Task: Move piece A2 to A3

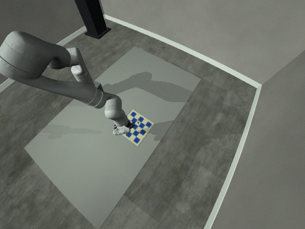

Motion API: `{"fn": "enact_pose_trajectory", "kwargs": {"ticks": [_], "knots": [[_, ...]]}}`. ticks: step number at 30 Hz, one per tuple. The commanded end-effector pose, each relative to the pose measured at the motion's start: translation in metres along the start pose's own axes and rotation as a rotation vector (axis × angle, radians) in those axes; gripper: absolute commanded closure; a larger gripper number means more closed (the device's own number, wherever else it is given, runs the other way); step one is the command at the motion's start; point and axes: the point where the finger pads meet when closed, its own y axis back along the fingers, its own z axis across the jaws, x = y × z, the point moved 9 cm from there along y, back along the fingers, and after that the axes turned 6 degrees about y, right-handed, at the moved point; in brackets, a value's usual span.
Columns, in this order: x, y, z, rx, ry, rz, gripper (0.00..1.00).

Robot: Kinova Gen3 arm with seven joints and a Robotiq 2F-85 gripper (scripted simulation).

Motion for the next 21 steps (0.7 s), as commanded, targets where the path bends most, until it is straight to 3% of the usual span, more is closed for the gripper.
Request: {"fn": "enact_pose_trajectory", "kwargs": {"ticks": [1,17,21], "knots": [[0.001,0.001,0.002,0.0,-0.003,0.002,1.0],[0.001,-0.002,0.002,-0.001,-0.003,0.001,1.0],[0.001,-0.01,0.002,-0.002,-0.003,0.001,1.0]]}}
